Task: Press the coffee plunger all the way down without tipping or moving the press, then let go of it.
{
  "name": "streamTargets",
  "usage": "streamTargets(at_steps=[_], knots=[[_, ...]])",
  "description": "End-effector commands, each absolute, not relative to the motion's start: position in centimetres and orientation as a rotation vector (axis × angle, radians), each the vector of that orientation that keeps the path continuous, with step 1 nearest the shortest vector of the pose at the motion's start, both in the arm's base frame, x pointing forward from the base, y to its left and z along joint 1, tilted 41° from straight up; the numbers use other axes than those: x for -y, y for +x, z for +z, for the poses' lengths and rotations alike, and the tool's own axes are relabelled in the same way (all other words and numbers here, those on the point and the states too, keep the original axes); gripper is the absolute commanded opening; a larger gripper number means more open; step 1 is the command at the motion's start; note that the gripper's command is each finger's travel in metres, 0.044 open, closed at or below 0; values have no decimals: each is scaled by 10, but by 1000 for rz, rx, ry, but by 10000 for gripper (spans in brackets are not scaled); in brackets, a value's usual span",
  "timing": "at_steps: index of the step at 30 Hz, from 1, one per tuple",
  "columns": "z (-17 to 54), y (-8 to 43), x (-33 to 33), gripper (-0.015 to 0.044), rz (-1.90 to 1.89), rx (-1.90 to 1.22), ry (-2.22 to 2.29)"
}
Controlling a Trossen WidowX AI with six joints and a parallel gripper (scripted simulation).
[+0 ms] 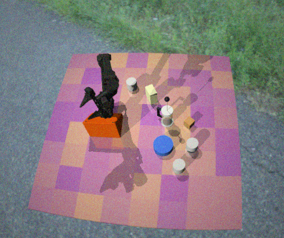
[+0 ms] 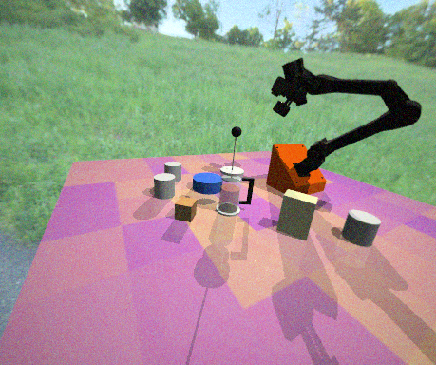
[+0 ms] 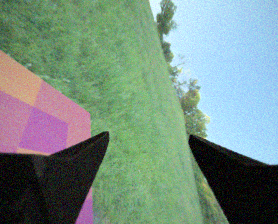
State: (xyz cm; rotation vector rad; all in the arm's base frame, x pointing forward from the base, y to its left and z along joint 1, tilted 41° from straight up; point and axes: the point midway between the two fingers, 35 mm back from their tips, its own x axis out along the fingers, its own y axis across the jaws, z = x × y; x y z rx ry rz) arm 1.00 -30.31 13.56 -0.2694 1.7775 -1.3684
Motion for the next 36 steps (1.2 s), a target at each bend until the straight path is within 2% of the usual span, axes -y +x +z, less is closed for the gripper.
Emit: streamTargets(at_steps=[1, 5, 12, 22, 30, 36], knots=[[135, 12, 304, 426, -1361, -1765, -265], [123, 46, 310, 440, -1251, -1602, -206], [109, 151, 300, 440, -887, -1174, 17], [148, 283, 218, 440, -235, -711, 386], [209, 328, 138, 440, 281, -502, 645], [201, 330, 124, 440, 318, -494, 662]])
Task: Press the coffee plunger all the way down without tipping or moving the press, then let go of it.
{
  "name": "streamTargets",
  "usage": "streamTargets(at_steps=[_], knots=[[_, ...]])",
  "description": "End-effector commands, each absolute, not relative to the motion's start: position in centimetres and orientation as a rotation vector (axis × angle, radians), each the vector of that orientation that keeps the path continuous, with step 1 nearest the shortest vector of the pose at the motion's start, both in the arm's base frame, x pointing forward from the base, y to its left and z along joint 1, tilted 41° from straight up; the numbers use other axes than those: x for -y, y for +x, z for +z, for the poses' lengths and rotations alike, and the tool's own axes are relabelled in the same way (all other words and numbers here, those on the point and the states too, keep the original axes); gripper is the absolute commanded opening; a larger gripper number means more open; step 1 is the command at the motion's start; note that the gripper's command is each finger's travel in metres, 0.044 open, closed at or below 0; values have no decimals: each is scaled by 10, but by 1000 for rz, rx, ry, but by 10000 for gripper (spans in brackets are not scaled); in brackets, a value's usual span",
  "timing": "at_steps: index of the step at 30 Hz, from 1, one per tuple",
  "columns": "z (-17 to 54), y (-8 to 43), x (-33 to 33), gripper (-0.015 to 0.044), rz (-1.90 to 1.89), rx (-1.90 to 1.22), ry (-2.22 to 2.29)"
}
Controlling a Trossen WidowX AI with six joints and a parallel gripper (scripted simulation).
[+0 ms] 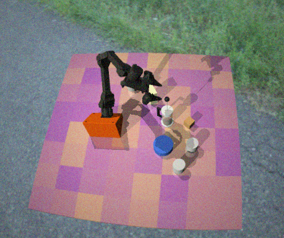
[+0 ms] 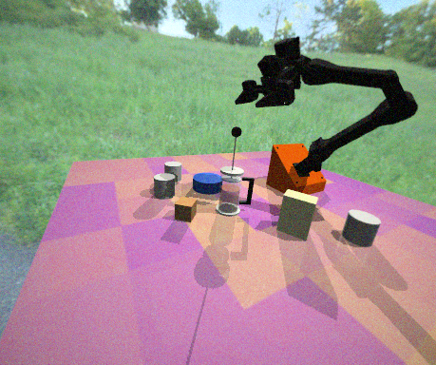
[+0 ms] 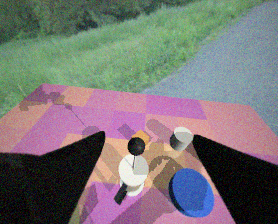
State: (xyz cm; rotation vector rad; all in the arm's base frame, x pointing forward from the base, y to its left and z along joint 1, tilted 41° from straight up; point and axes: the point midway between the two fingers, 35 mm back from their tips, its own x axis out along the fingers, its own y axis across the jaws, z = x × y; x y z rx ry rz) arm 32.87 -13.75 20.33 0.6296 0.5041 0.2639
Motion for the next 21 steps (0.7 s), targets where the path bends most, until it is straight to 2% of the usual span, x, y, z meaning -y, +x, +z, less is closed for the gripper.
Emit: streamTargets(at_steps=[1, 6, 21], knots=[[195, 330, 119, 440, 318, -494, 662], [167, 325, 96, 440, 314, -492, 665], [161, 339, 90, 440, 313, -495, 663]])
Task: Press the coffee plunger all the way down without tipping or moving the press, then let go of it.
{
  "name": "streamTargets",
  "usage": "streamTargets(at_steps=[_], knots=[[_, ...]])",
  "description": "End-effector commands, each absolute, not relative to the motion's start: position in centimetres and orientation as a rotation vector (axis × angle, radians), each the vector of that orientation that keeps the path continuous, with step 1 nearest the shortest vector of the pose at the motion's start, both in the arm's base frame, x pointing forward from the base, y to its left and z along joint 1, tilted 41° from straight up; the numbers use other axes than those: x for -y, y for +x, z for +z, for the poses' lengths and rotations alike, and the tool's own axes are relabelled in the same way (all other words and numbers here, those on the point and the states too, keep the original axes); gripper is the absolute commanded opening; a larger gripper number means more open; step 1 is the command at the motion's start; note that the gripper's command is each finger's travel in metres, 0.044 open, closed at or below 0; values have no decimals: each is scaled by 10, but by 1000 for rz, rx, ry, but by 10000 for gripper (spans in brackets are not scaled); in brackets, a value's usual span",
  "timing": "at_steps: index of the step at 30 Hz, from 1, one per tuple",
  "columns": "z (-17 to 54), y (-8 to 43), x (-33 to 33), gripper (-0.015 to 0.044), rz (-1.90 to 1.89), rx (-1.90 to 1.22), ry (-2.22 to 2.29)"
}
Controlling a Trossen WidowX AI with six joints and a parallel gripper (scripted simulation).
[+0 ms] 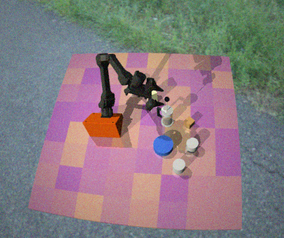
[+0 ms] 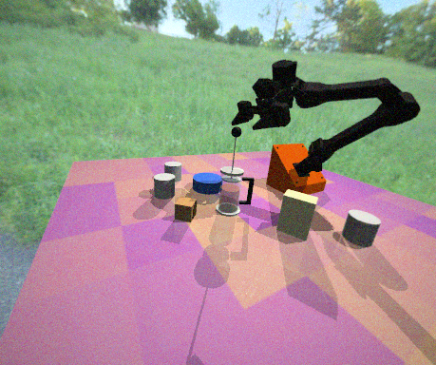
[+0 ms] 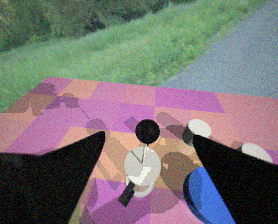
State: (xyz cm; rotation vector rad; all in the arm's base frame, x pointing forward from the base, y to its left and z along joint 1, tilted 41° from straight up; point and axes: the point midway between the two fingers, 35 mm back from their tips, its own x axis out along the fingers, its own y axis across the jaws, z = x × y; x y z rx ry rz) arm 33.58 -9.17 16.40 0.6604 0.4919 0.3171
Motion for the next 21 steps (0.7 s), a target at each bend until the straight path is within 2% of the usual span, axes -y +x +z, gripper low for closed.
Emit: streamTargets(at_steps=[1, 17, 21], knots=[[161, 341, 89, 440, 313, -494, 663], [154, 359, 79, 440, 314, -490, 665], [154, 359, 79, 335, 314, -490, 665]])
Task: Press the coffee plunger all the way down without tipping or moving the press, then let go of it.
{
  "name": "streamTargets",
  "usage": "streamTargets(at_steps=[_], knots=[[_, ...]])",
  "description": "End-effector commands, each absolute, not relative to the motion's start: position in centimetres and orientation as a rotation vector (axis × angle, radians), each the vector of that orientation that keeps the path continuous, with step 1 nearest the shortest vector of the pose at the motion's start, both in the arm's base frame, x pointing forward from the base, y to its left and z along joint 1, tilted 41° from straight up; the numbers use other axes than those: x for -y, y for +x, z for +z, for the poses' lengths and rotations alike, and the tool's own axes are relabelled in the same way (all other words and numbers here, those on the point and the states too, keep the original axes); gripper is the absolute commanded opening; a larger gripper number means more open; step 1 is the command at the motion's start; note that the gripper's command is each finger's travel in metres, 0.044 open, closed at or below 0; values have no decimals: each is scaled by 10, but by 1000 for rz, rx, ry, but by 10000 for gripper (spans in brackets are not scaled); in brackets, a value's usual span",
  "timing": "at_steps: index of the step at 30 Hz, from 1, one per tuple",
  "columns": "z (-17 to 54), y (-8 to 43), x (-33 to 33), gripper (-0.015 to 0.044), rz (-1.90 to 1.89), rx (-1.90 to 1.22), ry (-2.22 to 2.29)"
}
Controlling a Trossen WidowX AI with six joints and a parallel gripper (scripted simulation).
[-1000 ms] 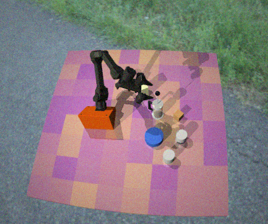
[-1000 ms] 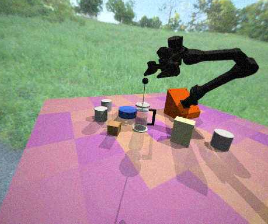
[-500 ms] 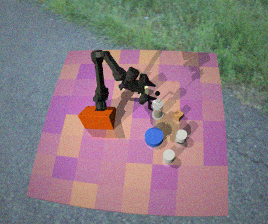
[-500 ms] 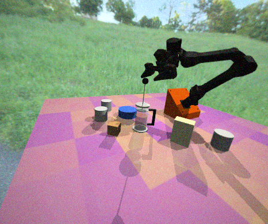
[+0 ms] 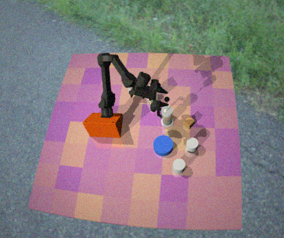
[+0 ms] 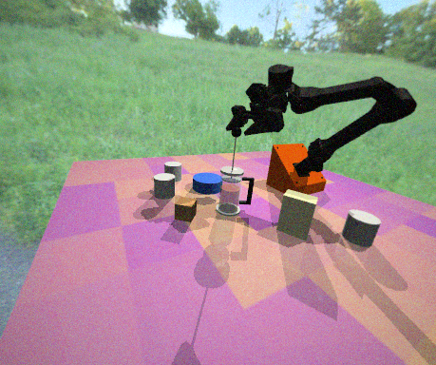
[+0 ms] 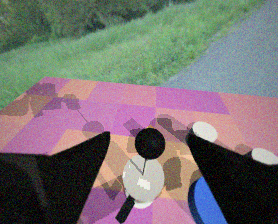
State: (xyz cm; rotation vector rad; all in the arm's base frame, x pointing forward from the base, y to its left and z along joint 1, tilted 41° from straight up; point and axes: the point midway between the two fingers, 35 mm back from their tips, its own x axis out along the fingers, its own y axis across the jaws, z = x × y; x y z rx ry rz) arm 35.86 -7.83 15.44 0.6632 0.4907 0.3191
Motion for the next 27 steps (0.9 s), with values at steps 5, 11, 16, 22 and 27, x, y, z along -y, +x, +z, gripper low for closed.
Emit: streamTargets(at_steps=[5, 11, 16, 22, 27], knots=[[154, 359, 79, 204, 314, -490, 665], [154, 359, 79, 119, 314, -490, 665], [154, 359, 79, 119, 314, -490, 665], [151, 360, 76, 119, 314, -491, 664], [144, 361, 72, 119, 314, -492, 664]])
